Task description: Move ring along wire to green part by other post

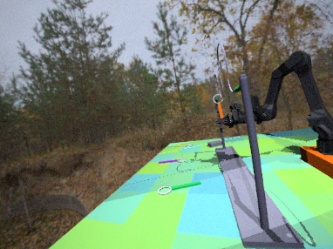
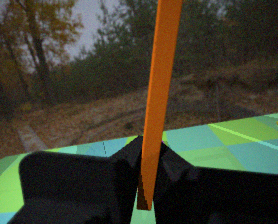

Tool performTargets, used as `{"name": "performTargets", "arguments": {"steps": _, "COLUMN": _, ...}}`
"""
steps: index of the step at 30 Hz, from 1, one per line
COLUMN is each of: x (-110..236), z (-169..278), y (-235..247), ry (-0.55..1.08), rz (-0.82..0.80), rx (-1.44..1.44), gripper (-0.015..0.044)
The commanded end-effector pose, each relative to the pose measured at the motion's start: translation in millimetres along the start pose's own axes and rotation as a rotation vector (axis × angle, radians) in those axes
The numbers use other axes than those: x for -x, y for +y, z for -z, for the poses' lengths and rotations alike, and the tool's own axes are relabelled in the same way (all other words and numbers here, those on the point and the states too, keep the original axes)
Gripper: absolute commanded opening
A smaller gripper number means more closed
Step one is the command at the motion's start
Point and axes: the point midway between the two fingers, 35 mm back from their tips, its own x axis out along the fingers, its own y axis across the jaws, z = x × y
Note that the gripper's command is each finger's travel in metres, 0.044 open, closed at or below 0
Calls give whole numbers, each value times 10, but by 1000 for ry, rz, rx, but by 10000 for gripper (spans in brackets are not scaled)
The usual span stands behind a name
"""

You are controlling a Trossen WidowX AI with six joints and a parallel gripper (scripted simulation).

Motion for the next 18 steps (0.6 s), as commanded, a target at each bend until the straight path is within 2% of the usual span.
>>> {"name": "performTargets", "arguments": {"steps": 1, "x": 7, "z": 0, "y": 136, "ry": -1, "rz": 1, "rx": -75, "gripper": -150}}
{"name": "performTargets", "arguments": {"steps": 18, "x": 211, "z": -126, "y": 579, "ry": 169, "rz": -33, "rx": -353, "gripper": -150}}
